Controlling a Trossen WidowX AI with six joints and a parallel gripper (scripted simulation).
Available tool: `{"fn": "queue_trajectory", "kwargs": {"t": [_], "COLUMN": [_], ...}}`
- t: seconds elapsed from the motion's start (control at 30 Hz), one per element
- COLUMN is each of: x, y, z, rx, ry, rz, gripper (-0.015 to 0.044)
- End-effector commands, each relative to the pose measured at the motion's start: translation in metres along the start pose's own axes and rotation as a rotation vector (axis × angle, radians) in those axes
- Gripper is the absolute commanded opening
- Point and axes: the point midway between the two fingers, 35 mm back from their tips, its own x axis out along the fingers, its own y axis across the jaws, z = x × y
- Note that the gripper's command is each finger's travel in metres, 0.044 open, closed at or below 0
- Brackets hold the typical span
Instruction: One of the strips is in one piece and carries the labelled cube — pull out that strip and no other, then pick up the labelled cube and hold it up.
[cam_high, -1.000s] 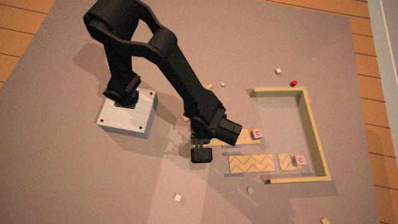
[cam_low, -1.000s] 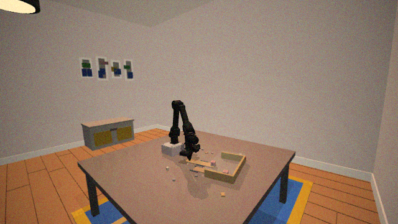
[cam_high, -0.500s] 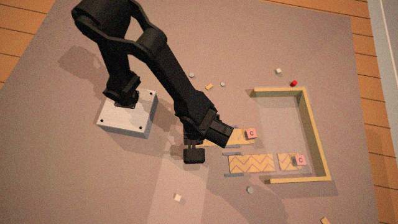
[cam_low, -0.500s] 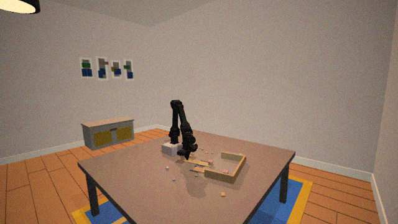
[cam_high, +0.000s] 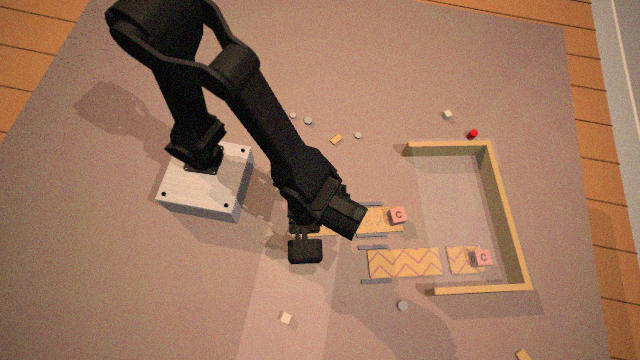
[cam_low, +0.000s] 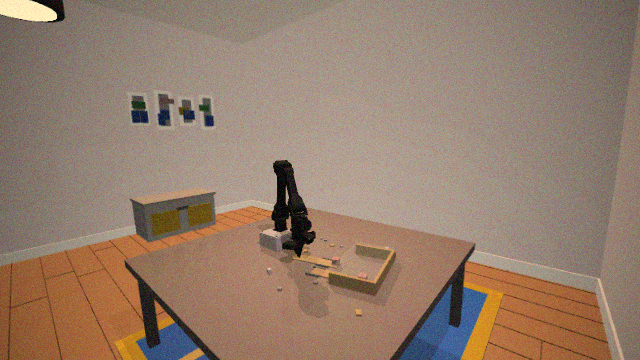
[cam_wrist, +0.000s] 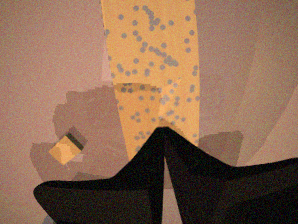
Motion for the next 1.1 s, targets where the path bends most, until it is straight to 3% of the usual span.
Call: {"fn": "queue_trajectory", "kwargs": {"t": [0.0,0.9,1.07], "x": [0.004,0.004,-0.04], "y": [0.003,0.003,-0.001], "z": [-0.01,-0.01,0.002], "rx": [0.001,0.001,0.001], "ry": [0.027,0.027,0.025], "rz": [0.006,0.006,0.005], "gripper": [0.0,0.0,0.0]}}
